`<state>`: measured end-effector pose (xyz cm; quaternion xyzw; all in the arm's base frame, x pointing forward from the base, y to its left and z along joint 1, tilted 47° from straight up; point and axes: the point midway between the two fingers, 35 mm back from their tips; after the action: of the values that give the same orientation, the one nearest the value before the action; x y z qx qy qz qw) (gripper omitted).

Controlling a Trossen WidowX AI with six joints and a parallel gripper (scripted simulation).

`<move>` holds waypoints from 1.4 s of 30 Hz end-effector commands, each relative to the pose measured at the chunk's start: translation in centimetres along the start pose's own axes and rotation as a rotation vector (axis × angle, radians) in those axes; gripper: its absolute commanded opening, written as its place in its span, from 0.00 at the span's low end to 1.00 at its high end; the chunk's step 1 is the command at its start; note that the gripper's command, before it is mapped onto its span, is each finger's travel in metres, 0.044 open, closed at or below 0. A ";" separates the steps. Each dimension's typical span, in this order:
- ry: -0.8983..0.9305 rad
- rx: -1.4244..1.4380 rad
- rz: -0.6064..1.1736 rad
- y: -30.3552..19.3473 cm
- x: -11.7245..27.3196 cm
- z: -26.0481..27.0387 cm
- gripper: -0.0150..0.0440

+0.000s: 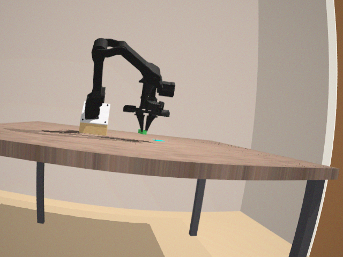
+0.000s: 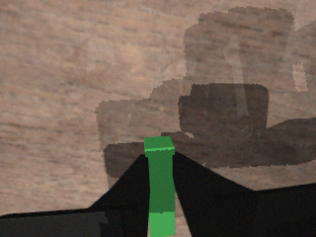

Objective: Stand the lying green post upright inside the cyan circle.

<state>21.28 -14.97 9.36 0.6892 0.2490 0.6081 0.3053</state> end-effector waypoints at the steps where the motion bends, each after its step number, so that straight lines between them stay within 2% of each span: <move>1: 0.002 -0.007 0.007 0.0 1.1 0.2 0.29; 27: -0.003 -0.001 -0.007 0.1 8.6 -0.5 0.29; 42: 0.000 0.472 -0.001 -1.9 9.4 2.4 0.29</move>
<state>24.43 -7.60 14.41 0.7347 0.3629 0.5476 0.1692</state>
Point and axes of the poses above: the point midway between the two fingers, 35 mm back from their tips, its own x axis back along the fingers, its own z axis across the jaws, y = z × x, and after that the axes turned 4 degrees about -x, right-handed
